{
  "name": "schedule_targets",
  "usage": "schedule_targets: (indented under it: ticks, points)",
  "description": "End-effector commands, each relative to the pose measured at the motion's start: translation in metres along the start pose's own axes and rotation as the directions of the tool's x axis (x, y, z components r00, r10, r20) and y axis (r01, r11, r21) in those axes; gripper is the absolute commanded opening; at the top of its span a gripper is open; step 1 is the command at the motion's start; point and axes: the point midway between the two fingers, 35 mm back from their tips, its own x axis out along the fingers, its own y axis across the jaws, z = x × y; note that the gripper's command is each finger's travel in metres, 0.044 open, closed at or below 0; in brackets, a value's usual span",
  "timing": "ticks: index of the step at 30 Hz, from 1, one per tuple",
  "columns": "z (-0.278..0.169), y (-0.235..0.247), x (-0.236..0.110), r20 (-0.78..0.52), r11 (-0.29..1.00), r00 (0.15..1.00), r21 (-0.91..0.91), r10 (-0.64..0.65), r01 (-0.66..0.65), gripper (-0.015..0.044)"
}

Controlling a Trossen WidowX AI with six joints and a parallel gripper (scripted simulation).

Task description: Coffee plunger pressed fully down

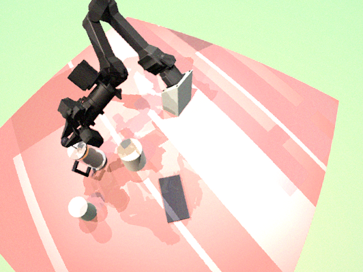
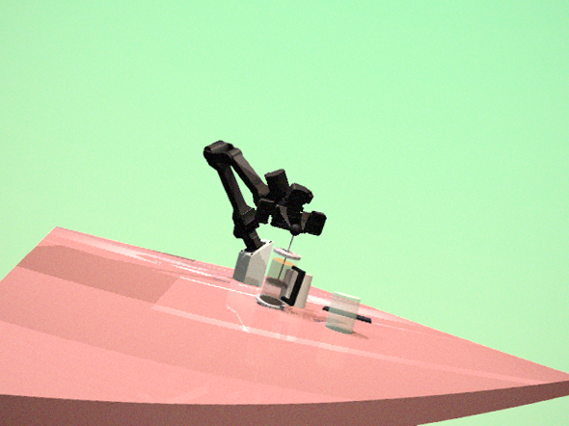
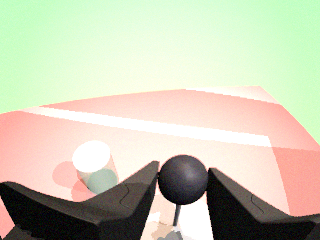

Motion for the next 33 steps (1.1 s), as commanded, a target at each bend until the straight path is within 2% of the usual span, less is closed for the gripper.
schedule_targets:
  ticks: [1,33]
  points:
    - [-0.0283,-0.0022,0.0079,-0.086,0.999,0.996,-0.050,-0.019,0.015,0.0120]
    - [-0.0220,0.0017,0.0167,-0.085,0.999,0.996,-0.050,-0.020,0.016,0.0120]
